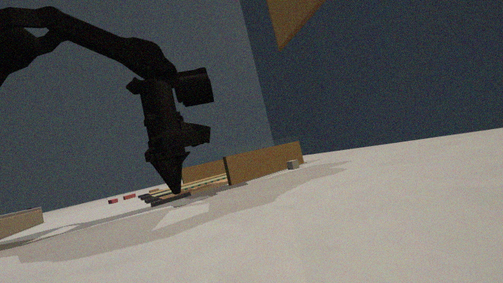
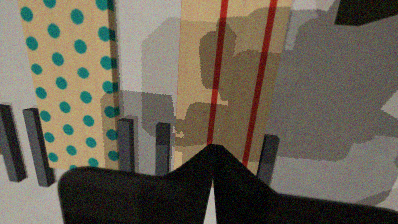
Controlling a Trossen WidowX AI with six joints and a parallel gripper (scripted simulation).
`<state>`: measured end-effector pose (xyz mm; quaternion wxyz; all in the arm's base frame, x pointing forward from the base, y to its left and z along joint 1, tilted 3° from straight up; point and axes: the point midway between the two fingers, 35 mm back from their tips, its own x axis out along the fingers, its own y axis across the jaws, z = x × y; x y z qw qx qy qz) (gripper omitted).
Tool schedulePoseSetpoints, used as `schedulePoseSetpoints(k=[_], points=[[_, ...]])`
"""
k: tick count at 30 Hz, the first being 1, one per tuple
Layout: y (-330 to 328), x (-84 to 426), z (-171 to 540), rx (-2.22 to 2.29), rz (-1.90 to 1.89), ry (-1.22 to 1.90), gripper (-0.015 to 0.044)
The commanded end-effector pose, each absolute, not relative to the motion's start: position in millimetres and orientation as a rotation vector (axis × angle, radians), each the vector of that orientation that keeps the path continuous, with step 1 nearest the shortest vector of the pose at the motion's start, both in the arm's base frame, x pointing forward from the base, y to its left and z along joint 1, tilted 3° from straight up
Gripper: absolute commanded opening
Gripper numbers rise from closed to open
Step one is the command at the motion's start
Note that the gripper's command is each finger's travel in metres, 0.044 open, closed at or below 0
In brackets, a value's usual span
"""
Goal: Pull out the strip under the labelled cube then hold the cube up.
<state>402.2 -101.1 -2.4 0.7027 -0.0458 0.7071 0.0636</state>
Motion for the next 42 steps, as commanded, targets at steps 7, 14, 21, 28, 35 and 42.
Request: schedulePoseSetpoints(k=[7, 14, 21, 28, 35, 42], points=[[-102, 402, -6, -0.11, 0.142, 1.576, 0.0], [-102, 403, -7, -0.11, 0.142, 1.576, 0.0], [-102, 403, -7, -0.11, 0.142, 1.576, 0.0], [-103, 400, -8, -0.11, 0.142, 1.577, 0.0], [-104, 389, -8, -0.11, 0.142, 1.577, 0.0], [-105, 378, -8, -0.11, 0.142, 1.578, 0.0]])
